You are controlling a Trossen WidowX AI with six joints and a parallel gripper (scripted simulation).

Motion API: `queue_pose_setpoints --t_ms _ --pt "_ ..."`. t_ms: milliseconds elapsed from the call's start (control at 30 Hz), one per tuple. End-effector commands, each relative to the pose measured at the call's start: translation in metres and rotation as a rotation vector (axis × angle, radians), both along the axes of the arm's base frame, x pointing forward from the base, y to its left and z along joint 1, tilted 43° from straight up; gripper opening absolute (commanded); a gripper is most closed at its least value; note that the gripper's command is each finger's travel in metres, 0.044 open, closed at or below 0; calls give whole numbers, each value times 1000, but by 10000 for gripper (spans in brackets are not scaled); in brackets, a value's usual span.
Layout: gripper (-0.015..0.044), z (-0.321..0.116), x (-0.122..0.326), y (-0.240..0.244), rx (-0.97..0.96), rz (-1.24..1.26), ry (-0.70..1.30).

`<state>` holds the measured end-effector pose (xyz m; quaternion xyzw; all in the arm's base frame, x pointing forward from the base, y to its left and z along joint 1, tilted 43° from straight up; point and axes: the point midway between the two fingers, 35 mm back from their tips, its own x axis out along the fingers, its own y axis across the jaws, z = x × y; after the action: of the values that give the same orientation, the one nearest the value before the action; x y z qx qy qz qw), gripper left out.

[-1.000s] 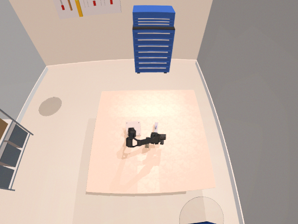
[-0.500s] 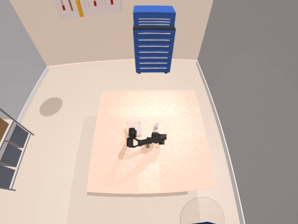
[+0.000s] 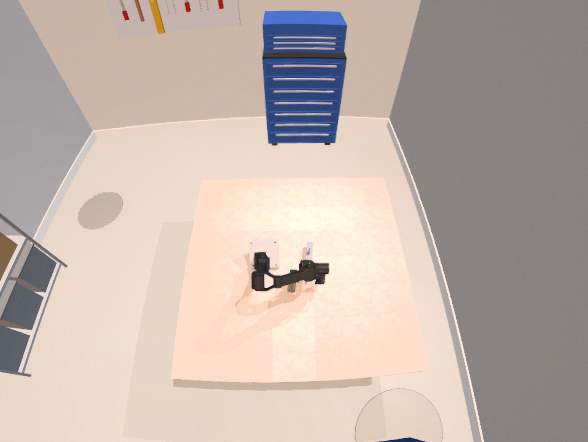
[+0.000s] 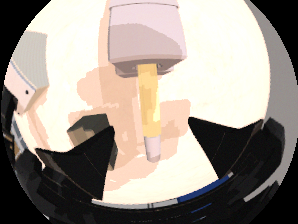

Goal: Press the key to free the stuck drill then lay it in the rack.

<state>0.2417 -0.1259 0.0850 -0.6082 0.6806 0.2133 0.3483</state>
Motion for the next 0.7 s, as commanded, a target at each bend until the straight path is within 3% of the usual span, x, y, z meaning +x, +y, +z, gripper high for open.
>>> queue_pose_setpoints --t_ms 0,667 --pt "440 -3 -1 1 -2 -3 1" --pt "440 -10 -1 3 -2 -3 1"
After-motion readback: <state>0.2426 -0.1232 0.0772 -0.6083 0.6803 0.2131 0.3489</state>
